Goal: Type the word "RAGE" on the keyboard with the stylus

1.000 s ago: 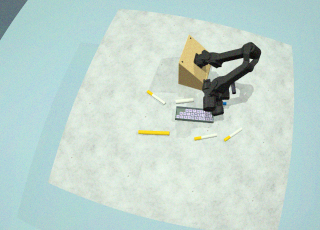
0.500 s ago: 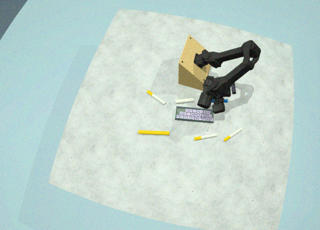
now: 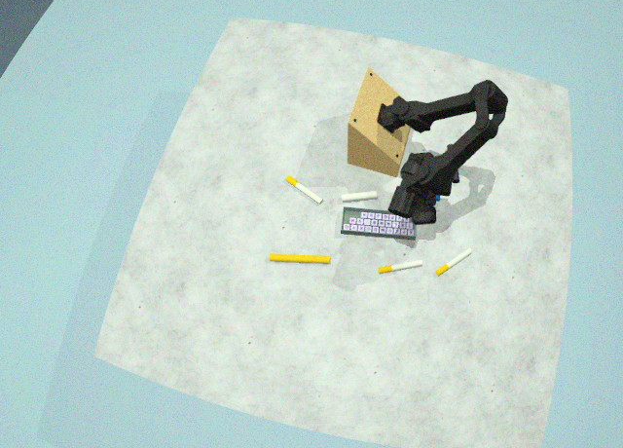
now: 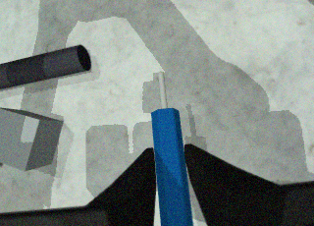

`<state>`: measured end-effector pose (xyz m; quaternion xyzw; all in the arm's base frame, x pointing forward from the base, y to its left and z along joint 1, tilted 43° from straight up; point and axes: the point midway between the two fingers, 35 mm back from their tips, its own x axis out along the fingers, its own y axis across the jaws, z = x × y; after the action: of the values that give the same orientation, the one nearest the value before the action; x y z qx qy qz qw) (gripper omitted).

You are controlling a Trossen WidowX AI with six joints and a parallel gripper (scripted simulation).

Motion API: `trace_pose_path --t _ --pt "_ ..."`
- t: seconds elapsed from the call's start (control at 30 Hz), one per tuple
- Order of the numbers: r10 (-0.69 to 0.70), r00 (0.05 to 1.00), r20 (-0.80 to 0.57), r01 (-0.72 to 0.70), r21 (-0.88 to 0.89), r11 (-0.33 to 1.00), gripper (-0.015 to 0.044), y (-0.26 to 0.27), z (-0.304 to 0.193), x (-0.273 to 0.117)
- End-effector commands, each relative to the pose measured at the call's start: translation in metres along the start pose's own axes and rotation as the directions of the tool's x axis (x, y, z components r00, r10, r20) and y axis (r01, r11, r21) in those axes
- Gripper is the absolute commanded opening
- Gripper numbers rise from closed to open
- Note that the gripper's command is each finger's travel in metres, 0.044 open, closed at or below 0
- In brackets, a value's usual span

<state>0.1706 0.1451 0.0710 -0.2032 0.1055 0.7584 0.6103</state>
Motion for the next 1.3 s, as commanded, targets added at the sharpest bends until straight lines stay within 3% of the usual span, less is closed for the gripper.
trace_pose_path --t 0.0,0.27,0.57,0.93,1.27 --pt "0.068 0.994 -0.089 -0.060 0.092 0.994 0.0000 -0.004 -0.006 -0.001" --pt "0.194 0.942 -0.275 -0.121 0.261 0.958 0.0000 -0.013 -0.016 -0.007" --pt "0.310 0.824 -0.473 -0.096 0.423 0.901 0.0000 -0.024 -0.022 -0.020" --pt "0.396 0.610 -0.686 0.047 0.530 0.846 0.0000 -0.041 -0.023 -0.043" --pt "0.409 0.368 -0.835 0.236 0.509 0.828 0.0000 -0.062 -0.014 -0.068"
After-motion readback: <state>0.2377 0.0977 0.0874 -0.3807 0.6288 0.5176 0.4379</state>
